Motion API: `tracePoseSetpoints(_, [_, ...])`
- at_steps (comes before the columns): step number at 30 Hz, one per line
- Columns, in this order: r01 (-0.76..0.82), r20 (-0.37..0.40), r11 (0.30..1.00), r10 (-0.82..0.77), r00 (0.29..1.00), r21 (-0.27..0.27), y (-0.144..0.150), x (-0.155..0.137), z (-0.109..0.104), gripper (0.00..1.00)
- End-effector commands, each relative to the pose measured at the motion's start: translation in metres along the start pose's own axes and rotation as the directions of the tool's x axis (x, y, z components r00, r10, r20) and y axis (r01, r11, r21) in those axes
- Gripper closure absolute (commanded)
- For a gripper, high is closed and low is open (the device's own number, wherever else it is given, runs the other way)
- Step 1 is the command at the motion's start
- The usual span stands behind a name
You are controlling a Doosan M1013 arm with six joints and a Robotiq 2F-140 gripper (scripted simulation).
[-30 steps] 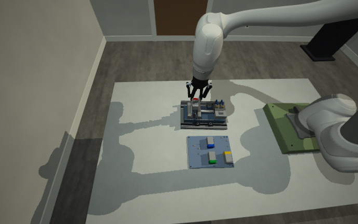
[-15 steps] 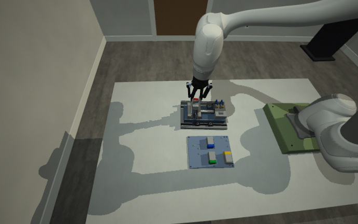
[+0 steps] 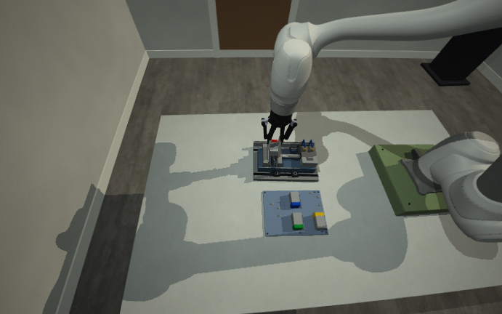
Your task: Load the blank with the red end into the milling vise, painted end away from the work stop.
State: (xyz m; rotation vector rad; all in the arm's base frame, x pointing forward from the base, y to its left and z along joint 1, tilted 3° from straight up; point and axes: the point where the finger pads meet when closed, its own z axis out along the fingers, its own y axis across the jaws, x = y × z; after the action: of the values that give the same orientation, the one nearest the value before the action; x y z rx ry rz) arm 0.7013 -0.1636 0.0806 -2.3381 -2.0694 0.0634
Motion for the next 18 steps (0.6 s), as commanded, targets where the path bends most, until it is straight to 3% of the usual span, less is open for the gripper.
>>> tracePoseSetpoints(1, [0.000,0.000,1.000,0.000,1.000,0.000,0.000,0.000,0.005,1.00])
tracePoseSetpoints(7, [0.000,0.000,1.000,0.000,1.000,0.000,-0.001,0.001,0.017,1.00])
tracePoseSetpoints(18, [0.000,0.000,1.000,0.000,1.000,0.000,-0.001,0.001,0.016,1.00])
